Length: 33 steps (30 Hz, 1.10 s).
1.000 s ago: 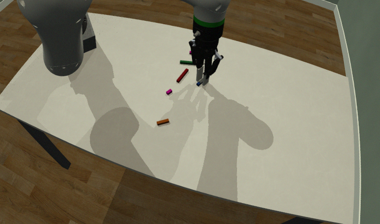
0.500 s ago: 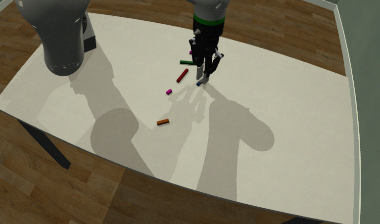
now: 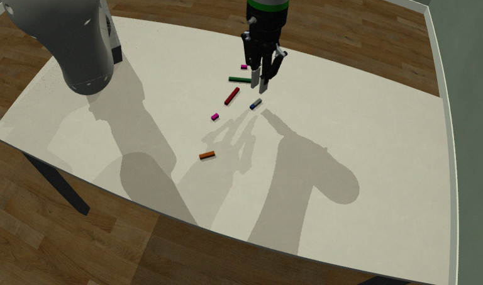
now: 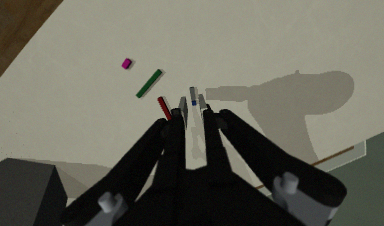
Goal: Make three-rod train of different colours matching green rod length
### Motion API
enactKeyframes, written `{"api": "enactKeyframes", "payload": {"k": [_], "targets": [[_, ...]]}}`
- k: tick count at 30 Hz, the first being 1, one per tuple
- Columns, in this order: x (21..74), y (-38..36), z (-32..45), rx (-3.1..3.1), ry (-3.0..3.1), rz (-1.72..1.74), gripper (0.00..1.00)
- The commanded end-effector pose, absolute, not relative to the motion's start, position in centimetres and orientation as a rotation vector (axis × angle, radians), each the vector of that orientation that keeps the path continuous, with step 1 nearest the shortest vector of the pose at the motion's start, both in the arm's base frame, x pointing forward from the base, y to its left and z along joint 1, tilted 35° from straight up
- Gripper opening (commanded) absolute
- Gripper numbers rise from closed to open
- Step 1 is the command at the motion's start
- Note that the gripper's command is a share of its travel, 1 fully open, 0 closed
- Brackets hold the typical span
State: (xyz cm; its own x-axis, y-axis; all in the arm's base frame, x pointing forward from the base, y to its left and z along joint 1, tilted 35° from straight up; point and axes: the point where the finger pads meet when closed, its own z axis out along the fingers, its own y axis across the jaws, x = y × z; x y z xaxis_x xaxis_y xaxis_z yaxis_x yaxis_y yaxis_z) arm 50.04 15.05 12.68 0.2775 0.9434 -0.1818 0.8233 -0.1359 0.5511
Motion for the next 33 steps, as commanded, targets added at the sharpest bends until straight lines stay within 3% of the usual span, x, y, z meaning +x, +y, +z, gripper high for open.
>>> {"api": "enactKeyframes", "payload": {"k": [1, 10, 11, 33], "targets": [[49.2, 15.55, 14.05, 1.995, 1.581, 0.28, 0.15], [48.81, 15.79, 14.7, 1.995, 1.581, 0.28, 0.15], [48.81, 15.79, 14.7, 1.995, 1.581, 0.28, 1.0], [48.81, 15.76, 14.7, 1.999, 1.577, 0.282, 1.0]]}}
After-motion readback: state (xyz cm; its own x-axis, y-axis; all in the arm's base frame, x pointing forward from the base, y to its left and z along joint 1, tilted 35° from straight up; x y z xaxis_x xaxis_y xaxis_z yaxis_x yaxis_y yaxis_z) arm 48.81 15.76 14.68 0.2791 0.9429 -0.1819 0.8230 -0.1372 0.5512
